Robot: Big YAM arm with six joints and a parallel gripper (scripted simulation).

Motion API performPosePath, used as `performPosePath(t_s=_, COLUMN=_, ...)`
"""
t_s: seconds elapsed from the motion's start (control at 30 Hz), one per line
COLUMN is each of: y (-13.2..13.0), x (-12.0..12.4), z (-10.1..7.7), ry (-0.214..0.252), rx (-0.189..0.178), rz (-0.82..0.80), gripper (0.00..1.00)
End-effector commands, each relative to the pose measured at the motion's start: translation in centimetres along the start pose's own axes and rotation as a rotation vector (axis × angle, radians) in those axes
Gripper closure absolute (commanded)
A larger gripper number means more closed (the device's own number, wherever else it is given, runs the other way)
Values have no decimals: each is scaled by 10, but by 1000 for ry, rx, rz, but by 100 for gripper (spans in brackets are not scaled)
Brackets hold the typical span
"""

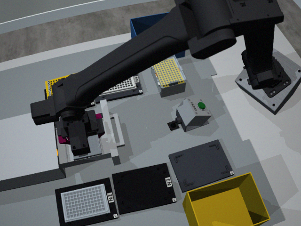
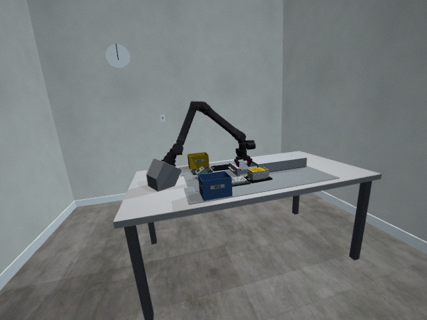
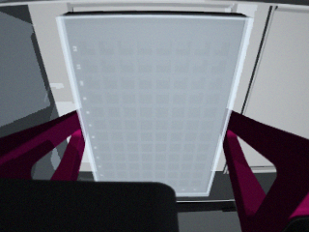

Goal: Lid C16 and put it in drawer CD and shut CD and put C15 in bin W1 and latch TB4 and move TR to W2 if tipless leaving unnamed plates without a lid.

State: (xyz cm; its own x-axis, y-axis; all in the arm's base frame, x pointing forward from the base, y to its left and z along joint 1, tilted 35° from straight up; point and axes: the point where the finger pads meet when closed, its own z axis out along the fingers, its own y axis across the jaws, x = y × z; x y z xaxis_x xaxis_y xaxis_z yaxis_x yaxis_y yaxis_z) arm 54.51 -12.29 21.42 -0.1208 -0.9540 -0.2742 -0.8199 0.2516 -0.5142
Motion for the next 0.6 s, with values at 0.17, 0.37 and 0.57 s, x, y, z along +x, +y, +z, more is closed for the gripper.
performPosePath(t_s=0.17, y=-5, x=-2, z=8, ry=-3, rx=2, rz=2, gripper=100)
performPosePath(t_s=0.37, y=1, x=-2, z=13, ry=-4, rx=-5, rz=3, gripper=100)
performPosePath(t_s=0.57, y=2, x=-2, z=16, ry=-5, rx=-8, rz=3, gripper=100)
